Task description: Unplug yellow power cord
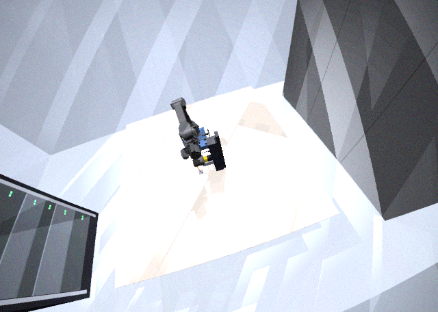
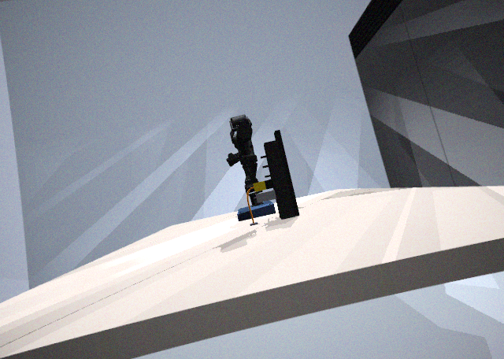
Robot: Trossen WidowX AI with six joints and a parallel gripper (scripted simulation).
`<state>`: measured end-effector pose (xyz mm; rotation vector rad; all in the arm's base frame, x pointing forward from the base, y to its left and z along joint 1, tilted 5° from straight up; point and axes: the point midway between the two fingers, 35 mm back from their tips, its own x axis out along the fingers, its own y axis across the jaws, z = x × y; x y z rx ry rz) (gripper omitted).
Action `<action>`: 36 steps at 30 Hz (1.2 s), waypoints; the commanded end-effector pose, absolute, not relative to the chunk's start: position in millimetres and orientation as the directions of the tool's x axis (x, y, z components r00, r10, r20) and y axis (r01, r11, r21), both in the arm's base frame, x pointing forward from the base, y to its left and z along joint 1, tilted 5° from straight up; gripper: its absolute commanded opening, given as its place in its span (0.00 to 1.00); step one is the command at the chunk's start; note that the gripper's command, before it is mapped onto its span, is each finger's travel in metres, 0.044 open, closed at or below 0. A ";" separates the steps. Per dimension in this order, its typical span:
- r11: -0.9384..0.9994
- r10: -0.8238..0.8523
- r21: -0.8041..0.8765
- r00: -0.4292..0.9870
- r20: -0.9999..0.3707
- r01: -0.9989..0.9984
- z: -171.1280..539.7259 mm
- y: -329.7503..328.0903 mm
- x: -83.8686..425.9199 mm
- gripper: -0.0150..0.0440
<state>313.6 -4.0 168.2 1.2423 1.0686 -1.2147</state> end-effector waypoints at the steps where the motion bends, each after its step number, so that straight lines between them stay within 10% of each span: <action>1: -0.057 -0.068 0.086 0.082 -0.994 0.995 166.8 3.7 313.1 0.53; 20: -0.057 -0.068 0.086 0.082 -0.994 0.995 154.7 5.3 314.1 0.53; 24: -0.052 -0.066 0.090 0.086 -0.994 0.995 157.5 5.7 314.5 0.35; 36: -0.053 -0.066 0.090 0.086 -0.994 0.995 157.7 3.0 314.7 0.25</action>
